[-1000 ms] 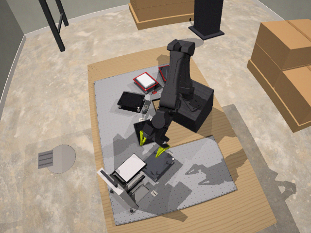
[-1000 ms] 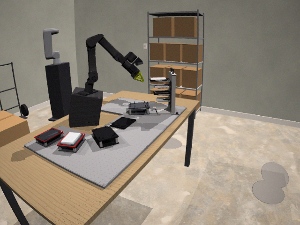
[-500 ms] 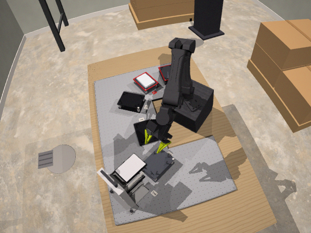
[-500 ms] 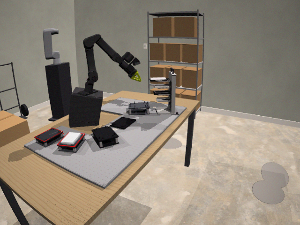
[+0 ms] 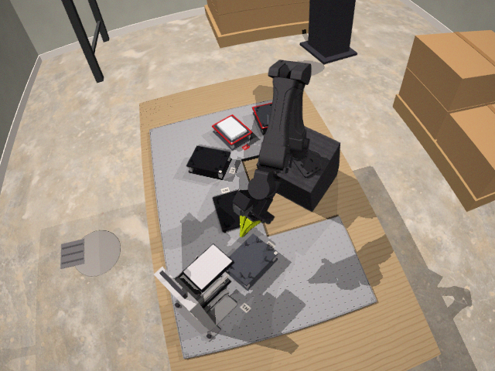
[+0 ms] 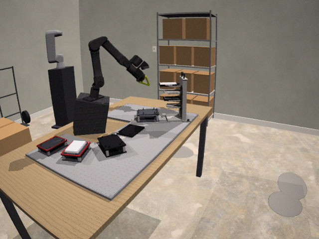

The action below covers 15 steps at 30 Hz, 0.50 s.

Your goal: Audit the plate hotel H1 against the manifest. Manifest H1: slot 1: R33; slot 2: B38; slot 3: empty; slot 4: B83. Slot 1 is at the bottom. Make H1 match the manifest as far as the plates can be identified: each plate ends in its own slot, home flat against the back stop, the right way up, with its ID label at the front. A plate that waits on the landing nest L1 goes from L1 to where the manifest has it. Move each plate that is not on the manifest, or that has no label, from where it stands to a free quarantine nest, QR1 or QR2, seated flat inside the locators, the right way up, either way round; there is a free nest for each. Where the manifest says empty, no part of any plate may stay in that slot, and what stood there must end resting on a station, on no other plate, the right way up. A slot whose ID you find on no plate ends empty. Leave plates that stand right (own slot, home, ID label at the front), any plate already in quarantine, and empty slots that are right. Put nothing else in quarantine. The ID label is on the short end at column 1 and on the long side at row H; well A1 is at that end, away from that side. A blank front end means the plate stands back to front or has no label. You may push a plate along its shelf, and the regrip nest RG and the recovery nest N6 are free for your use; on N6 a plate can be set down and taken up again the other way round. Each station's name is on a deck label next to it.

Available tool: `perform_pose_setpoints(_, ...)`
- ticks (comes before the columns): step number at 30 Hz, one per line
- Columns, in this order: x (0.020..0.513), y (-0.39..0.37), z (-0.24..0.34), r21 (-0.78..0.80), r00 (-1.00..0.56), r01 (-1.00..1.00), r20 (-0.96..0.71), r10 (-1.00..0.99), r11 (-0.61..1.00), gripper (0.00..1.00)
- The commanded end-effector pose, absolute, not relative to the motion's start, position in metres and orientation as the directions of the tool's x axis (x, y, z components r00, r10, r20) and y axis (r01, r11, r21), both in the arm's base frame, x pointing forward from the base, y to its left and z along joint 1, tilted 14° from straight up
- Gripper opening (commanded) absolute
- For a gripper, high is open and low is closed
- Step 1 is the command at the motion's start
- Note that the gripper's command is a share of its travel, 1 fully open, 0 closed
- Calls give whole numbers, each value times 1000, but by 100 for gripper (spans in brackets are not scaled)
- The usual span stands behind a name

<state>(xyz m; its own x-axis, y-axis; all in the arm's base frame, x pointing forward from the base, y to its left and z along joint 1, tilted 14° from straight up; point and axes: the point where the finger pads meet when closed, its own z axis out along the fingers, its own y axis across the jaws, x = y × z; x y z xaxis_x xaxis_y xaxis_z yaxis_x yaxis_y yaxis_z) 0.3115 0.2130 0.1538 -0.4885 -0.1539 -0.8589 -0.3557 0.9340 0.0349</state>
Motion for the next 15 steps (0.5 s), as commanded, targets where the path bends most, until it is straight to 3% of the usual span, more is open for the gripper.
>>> perform_pose_setpoints(1, 312, 212, 155, 34, -484, -350, -862, -149, 936, 0)
perform_pose_setpoints(15, 315, 211, 150, 25, -496, -340, -854, -157, 940, 0)
